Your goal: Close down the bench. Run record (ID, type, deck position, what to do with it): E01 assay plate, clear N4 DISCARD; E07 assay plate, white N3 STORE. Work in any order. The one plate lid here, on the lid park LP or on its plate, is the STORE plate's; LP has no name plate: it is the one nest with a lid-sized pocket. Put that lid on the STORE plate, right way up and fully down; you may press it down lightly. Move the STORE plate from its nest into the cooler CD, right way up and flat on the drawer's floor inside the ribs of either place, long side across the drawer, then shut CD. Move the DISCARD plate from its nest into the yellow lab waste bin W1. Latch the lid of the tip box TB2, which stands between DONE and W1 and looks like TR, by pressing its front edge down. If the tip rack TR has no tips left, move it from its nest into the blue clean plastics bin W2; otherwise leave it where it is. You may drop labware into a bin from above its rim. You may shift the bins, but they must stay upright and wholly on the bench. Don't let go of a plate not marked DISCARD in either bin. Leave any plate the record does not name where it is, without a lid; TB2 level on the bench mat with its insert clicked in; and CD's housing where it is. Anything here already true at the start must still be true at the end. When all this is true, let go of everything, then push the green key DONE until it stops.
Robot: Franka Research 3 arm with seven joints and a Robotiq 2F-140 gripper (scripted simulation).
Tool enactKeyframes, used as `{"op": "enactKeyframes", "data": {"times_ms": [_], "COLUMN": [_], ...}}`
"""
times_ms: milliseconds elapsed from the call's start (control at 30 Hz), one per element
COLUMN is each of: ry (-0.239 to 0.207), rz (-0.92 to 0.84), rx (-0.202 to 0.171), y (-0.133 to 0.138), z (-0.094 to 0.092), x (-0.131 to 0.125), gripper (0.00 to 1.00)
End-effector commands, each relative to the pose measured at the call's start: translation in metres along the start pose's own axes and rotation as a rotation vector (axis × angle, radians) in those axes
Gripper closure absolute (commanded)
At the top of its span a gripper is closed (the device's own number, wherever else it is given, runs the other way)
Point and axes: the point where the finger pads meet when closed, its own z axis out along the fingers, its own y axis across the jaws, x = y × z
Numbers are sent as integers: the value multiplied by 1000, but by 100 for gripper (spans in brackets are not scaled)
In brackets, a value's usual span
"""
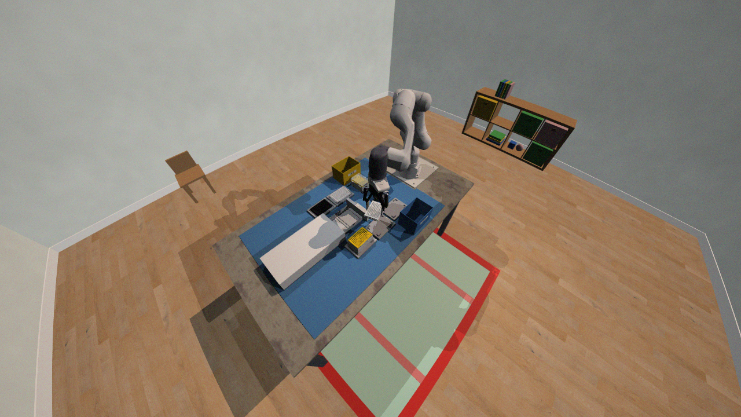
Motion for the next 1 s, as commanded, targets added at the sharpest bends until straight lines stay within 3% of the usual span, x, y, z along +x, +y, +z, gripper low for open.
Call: {"op": "enactKeyframes", "data": {"times_ms": [0, 667, 967], "ry": [-4, -3, -2], "rz": [-279, -750, -1045], "rx": [-2, 0, 0], "y": [10, 52, 76], "z": [0, 0, 0], "x": [0, 5, 8], "gripper": [100, 100, 100]}}
